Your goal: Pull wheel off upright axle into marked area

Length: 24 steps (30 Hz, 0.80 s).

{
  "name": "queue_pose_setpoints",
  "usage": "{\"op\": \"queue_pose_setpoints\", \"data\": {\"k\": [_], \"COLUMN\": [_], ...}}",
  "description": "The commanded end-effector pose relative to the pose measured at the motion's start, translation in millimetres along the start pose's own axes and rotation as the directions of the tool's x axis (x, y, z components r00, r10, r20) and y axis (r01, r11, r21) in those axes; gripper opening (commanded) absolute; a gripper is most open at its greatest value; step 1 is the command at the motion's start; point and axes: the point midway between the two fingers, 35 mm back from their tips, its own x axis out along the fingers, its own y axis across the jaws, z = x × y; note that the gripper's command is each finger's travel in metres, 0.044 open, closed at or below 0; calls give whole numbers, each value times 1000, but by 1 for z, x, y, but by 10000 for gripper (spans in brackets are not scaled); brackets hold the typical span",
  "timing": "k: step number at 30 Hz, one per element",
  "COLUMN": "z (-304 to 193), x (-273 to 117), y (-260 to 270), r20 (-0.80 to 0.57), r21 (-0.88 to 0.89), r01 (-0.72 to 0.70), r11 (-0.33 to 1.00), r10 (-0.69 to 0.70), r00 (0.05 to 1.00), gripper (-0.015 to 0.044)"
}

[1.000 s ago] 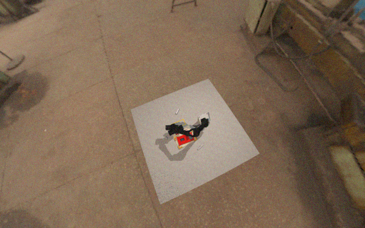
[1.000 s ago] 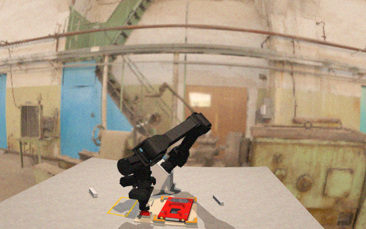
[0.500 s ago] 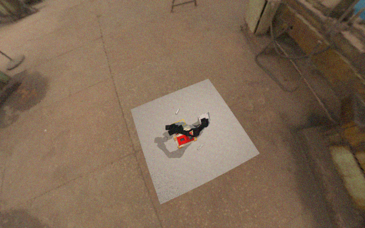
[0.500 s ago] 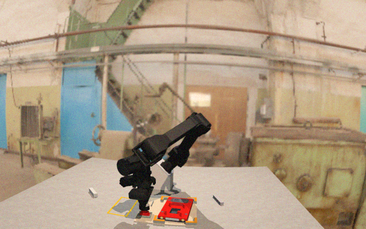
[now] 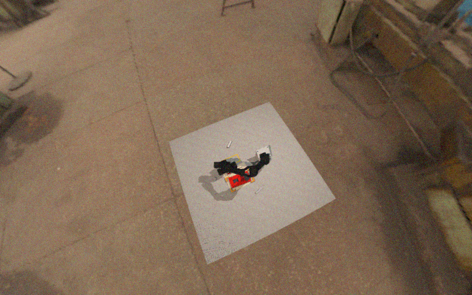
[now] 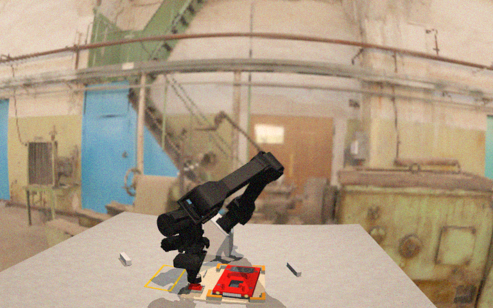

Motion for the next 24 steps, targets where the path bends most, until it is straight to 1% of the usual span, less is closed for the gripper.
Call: {"op": "queue_pose_setpoints", "data": {"k": [1, 20, 21, 24], "z": [3, 3, 0, 0], "x": [-21, -28, -5, -18], "y": [-3, -3, -1, -1], "r20": [5, 5, -1, 4], "r21": [27, 28, 2, 28], "r01": [-22, -23, 5, -23], "r11": [999, 999, 1000, 999], "r10": [22, 23, -5, 23], "r00": [1000, 1000, 1000, 1000], "gripper": [0, 0, 26, 105]}}
